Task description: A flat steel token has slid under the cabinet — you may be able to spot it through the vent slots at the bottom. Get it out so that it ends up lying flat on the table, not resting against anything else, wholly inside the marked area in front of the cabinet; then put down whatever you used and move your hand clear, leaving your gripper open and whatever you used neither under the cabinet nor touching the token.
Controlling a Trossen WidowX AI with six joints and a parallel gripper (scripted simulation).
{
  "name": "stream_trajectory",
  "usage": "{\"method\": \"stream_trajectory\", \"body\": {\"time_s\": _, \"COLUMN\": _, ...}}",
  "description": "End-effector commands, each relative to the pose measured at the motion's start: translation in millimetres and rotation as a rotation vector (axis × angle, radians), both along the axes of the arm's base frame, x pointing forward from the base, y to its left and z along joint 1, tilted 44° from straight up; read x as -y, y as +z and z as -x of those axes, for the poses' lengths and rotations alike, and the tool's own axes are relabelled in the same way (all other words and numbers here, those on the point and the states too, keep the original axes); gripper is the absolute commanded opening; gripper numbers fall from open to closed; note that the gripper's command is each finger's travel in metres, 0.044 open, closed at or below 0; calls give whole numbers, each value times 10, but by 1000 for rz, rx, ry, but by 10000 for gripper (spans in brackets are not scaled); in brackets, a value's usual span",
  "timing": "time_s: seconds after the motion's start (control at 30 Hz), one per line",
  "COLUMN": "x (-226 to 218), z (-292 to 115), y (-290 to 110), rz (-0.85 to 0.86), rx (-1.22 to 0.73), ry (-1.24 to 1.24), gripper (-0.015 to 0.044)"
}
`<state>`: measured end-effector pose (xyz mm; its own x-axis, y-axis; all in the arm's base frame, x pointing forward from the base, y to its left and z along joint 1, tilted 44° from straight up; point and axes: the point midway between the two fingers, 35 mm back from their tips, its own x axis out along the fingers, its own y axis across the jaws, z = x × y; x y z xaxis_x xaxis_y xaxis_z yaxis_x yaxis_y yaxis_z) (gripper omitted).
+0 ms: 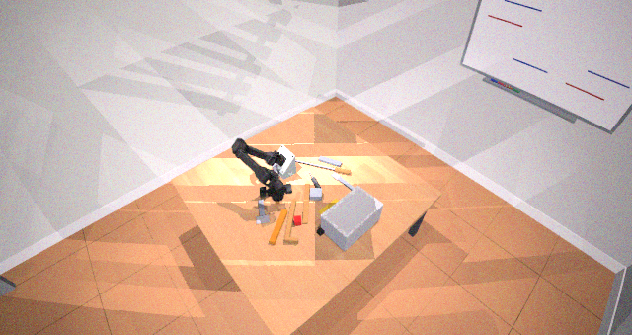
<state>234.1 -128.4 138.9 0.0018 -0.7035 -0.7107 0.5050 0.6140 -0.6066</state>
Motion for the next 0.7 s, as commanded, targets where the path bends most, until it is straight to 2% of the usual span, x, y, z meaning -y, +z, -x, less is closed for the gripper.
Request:
{"method": "stream_trajectory", "body": {"time_s": 0.0, "x": -74, "z": -1, "y": 78, "rz": -5, "rx": 17, "ry": 2, "gripper": 0}}
{"method": "stream_trajectory", "body": {"time_s": 0.67, "x": -365, "z": 83, "y": 346, "rz": -7, "rx": 16, "ry": 2, "gripper": 0}}
